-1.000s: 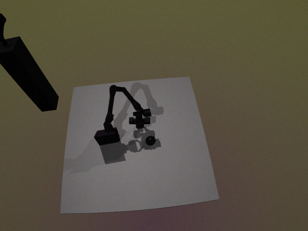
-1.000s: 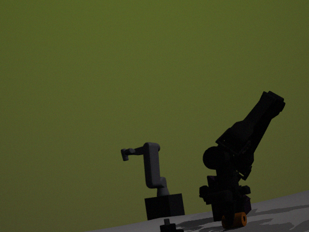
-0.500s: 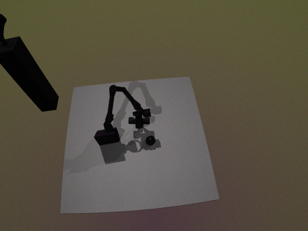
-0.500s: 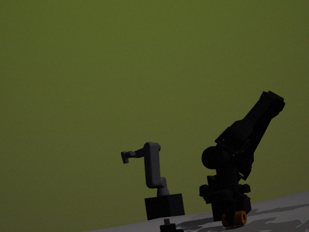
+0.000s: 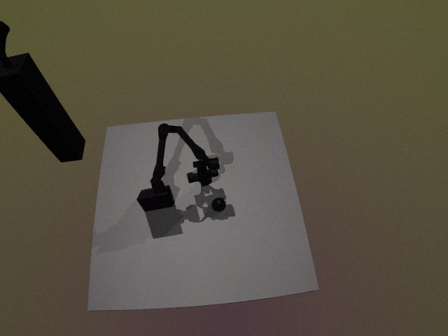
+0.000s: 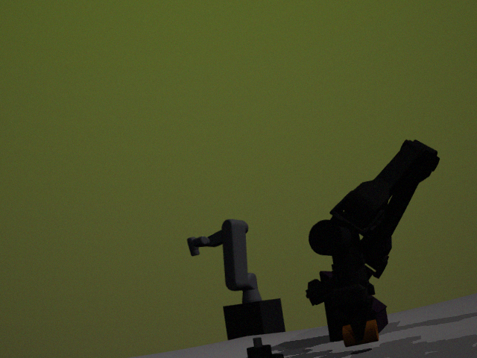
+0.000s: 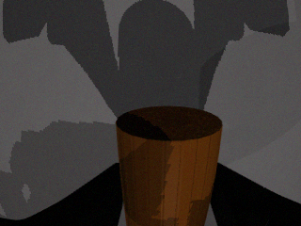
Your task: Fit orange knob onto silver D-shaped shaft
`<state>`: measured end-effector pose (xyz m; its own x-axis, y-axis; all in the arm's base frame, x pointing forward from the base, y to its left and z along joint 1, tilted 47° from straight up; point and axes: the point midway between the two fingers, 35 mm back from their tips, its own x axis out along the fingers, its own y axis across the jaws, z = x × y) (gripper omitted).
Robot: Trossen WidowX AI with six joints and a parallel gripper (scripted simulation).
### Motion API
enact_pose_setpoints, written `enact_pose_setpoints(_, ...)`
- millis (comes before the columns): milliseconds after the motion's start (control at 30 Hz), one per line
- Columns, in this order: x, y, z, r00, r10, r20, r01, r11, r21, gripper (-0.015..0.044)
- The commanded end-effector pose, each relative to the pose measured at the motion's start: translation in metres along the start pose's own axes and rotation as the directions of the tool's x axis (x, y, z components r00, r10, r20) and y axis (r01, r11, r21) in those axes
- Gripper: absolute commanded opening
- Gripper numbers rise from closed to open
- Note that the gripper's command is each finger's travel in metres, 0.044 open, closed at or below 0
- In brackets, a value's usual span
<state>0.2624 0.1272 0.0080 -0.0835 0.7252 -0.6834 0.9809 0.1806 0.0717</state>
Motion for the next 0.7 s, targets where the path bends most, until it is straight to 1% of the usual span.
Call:
enact_pose_setpoints(0, -0.0019, 0.0021, 0.0002, 1.000, 0.007, 0.000, -0.007, 0.994, -0.112, 0.0179)
enact_pose_setpoints(100, -0.0019, 0.0021, 0.0002, 1.000, 0.007, 0.000, -0.006, 0.978, -0.210, 0.0179)
enact_pose_setpoints(267, -0.0019, 0.0021, 0.0002, 1.000, 0.007, 0.000, -0.006, 0.971, -0.238, 0.0179)
enact_pose_setpoints(333, -0.0019, 0.0021, 0.0002, 1.000, 0.007, 0.000, -0.006, 0.959, -0.283, 0.0179)
enact_pose_setpoints(500, -0.0019, 0.0021, 0.0002, 1.000, 0.007, 0.000, -0.006, 0.895, -0.445, 0.0179)
enact_pose_setpoints(667, -0.0019, 0.0021, 0.0002, 1.000, 0.007, 0.000, -0.005, 0.804, -0.594, 0.0179)
